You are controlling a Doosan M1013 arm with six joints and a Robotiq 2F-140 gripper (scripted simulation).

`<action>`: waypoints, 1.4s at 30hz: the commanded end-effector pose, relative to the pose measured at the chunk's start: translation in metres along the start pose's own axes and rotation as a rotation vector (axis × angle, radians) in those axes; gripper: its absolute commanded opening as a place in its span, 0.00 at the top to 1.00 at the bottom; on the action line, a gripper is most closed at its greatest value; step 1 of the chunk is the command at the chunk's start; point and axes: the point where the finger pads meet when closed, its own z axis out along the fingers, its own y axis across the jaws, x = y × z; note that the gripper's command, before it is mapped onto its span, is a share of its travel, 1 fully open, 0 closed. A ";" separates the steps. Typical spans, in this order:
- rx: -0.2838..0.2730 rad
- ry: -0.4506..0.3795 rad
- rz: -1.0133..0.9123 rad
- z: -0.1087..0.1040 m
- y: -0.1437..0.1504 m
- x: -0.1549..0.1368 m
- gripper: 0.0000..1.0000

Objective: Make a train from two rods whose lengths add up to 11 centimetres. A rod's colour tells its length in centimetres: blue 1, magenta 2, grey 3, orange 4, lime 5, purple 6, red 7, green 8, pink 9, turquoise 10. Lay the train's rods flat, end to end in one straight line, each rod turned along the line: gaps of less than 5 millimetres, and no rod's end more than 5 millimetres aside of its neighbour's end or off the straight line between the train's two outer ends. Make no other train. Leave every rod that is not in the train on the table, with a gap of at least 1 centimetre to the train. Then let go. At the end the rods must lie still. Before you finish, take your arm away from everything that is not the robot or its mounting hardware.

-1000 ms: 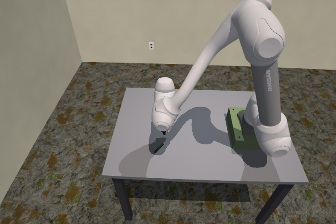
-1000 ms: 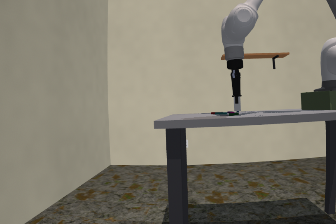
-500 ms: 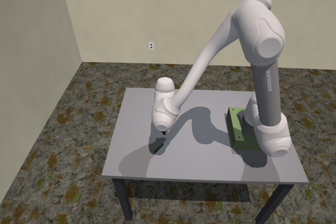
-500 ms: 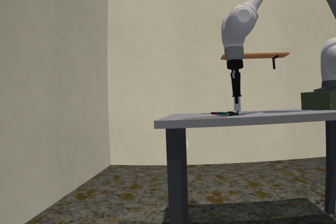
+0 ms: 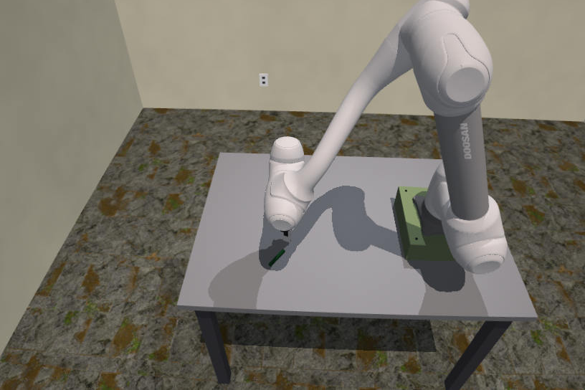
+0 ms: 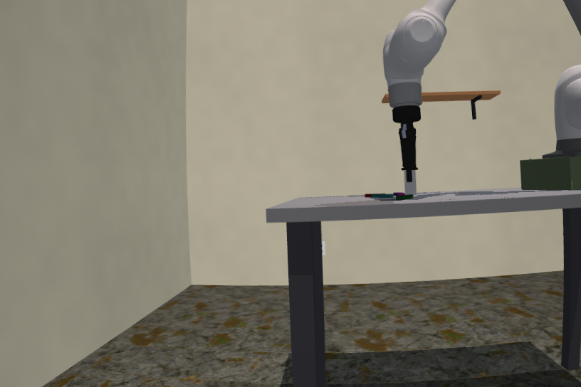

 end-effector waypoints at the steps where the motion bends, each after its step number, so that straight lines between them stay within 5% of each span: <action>1: -0.002 0.003 0.002 0.005 0.000 0.003 0.97; 42: -0.002 0.003 0.002 0.005 0.000 0.003 0.95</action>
